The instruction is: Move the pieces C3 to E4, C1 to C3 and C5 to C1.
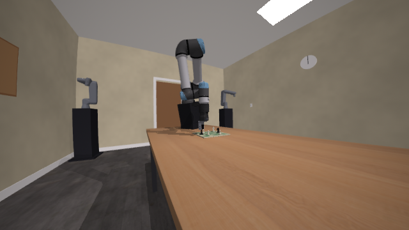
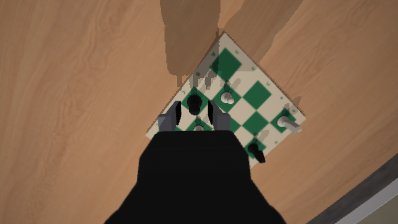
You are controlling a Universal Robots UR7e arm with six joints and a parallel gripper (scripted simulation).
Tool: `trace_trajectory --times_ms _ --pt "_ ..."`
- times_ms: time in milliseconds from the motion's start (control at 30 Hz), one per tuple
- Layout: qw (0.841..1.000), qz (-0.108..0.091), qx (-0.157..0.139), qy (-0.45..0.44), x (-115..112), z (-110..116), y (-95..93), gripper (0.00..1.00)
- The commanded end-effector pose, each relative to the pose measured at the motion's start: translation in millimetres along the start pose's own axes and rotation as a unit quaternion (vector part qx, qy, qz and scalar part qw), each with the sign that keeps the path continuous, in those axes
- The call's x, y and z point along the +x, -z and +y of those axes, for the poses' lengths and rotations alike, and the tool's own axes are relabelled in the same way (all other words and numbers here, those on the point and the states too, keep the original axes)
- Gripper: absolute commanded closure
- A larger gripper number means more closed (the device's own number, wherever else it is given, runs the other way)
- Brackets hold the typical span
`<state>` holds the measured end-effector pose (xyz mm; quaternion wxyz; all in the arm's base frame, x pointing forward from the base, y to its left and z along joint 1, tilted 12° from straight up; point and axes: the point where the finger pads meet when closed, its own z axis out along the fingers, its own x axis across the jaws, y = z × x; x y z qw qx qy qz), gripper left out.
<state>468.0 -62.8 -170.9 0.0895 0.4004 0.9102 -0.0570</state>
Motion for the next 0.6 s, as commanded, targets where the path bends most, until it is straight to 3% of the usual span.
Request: trace_trajectory --times_ms 0,567 --pt "1.0 -0.001 0.0 0.0 -0.5 0.4 -9.8 0.21" --pt "1.0 -0.001 0.0 0.0 -0.5 0.4 -16.4 0.21"
